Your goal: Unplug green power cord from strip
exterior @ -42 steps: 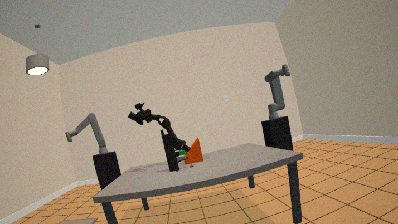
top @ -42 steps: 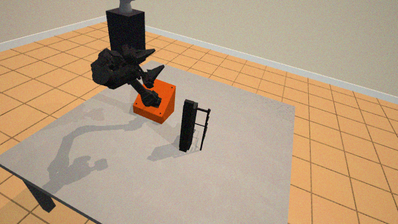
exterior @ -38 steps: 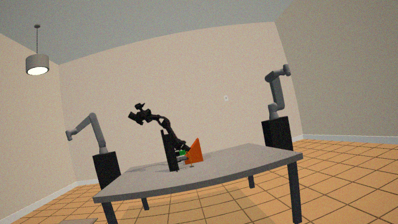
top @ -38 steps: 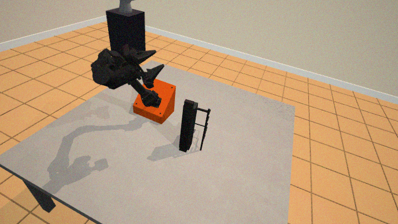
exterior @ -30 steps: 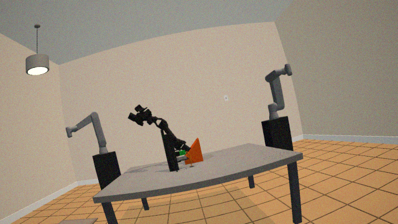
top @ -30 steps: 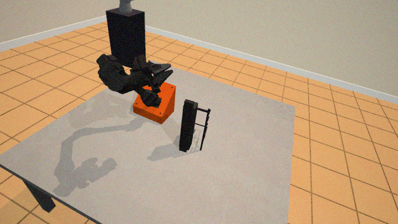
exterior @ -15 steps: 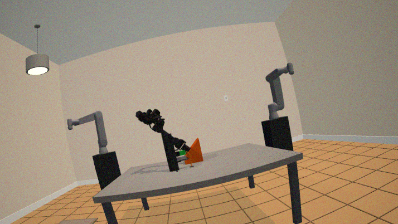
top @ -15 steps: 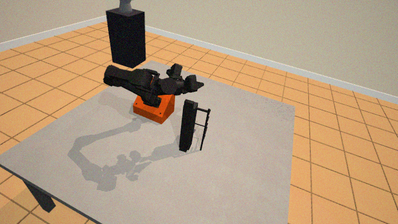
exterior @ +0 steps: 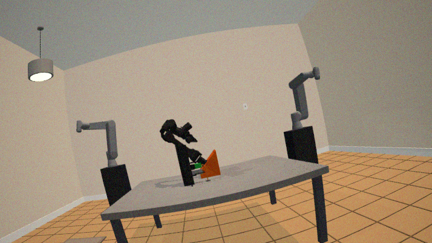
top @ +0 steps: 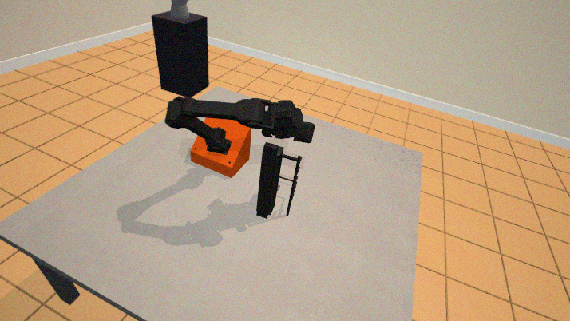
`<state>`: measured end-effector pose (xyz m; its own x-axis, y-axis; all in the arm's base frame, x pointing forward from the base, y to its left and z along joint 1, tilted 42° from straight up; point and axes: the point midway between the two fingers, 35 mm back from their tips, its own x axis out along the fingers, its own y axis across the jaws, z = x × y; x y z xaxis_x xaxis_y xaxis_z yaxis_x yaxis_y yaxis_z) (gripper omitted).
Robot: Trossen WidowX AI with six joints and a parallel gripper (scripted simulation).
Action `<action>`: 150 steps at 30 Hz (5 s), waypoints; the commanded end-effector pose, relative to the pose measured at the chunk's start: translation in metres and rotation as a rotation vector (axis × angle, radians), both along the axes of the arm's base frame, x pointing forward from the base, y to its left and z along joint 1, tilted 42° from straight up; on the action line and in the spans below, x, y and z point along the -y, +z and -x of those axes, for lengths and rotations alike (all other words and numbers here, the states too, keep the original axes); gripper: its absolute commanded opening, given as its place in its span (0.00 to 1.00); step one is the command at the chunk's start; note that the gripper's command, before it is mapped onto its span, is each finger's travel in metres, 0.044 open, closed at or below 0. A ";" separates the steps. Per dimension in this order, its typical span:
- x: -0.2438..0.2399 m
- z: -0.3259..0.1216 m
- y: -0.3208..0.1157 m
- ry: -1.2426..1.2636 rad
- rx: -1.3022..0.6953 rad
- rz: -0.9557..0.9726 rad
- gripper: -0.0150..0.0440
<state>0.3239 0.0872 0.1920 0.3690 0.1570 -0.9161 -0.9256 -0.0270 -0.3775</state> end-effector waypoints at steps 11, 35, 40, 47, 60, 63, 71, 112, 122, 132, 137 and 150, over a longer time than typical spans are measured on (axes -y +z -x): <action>0.057 0.056 -0.136 -0.136 -0.402 0.882 0.53; 0.073 0.054 -0.122 -0.136 -0.402 0.882 0.53; 0.079 0.053 -0.116 -0.136 -0.402 0.882 0.53; 0.087 0.053 -0.109 -0.136 -0.402 0.884 0.53; 0.095 0.054 -0.118 -0.136 -0.402 0.884 0.53; 0.095 0.054 -0.118 -0.136 -0.402 0.884 0.53; 0.093 0.052 -0.117 -0.143 -0.398 0.877 0.36; 0.050 0.056 -0.149 -0.136 -0.400 0.875 0.25; 0.054 0.056 -0.149 -0.164 -0.400 0.877 0.34; 0.054 0.056 -0.149 -0.164 -0.400 0.877 0.53; 0.050 0.056 -0.145 -0.144 -0.402 0.880 0.53; 0.056 0.055 -0.137 -0.136 -0.402 0.881 0.53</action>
